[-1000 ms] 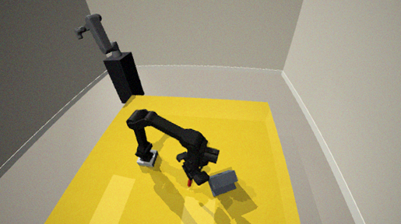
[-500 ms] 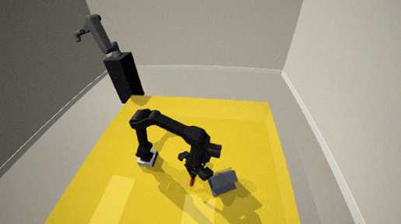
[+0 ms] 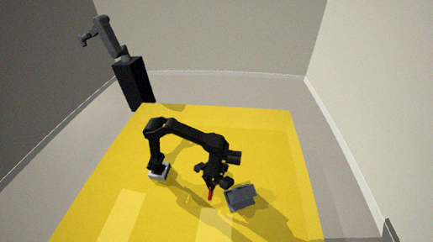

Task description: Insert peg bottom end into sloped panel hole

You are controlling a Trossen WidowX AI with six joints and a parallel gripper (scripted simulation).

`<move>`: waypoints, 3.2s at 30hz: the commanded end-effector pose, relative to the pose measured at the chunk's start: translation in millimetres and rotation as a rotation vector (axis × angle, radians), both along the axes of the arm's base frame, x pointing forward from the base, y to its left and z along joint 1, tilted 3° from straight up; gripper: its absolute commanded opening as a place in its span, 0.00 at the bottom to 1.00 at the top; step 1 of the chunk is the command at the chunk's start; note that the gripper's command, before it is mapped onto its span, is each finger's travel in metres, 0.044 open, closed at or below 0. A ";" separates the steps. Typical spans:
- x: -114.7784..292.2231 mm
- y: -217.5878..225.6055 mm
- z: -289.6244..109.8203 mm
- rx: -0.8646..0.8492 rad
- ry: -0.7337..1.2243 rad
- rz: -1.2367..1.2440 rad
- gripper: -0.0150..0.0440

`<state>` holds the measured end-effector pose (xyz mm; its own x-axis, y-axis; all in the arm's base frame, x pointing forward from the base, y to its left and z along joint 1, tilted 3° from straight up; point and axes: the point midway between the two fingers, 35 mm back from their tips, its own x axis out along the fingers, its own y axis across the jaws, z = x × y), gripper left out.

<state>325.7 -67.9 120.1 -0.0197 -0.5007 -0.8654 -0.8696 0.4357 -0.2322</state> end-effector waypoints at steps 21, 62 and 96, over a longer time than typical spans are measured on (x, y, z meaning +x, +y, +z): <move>15.9 24.9 -2.9 -0.128 0.056 0.181 0.25; 37.3 77.7 -3.1 -0.357 0.127 0.480 0.25; 47.8 131.0 -1.2 -0.562 0.164 0.717 0.25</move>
<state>372.1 57.9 119.9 0.3409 -0.7821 -0.5216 -0.9359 -0.3349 -0.1095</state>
